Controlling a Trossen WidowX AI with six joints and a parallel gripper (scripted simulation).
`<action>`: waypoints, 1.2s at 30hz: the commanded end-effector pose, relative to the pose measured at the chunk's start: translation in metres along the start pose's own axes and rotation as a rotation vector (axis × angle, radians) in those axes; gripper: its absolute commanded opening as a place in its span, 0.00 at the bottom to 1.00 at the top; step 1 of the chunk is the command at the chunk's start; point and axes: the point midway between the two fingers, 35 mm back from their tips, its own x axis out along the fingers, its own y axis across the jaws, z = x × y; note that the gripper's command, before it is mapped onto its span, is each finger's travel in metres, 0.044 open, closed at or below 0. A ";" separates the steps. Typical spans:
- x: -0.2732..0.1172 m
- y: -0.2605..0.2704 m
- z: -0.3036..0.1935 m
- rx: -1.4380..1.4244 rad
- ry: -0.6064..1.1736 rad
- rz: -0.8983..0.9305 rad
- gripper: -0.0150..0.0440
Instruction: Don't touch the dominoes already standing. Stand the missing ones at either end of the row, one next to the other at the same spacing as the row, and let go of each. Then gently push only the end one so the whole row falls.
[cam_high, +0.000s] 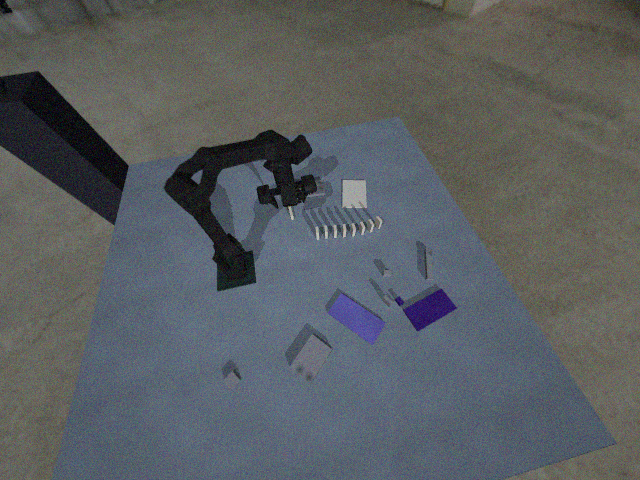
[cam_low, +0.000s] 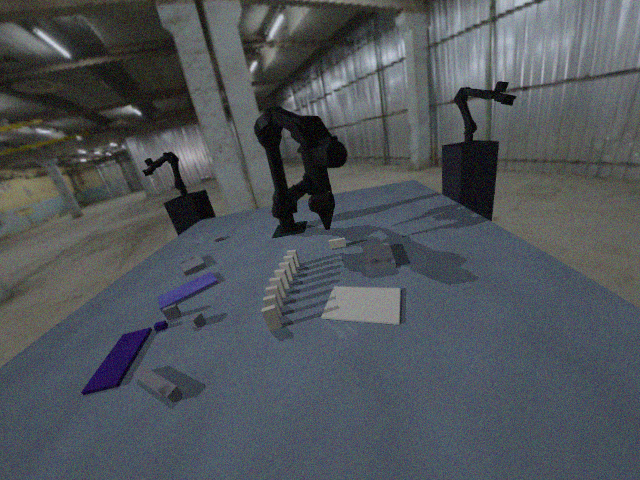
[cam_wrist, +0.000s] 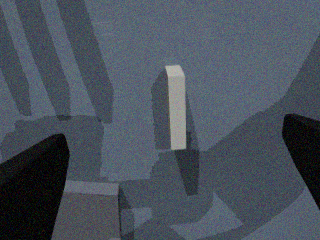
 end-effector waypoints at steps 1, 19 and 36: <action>0.024 -0.002 0.002 0.009 -0.011 -0.009 1.00; 0.073 -0.005 0.001 0.009 -0.011 -0.009 1.00; 0.075 -0.006 0.001 0.009 -0.011 -0.009 0.60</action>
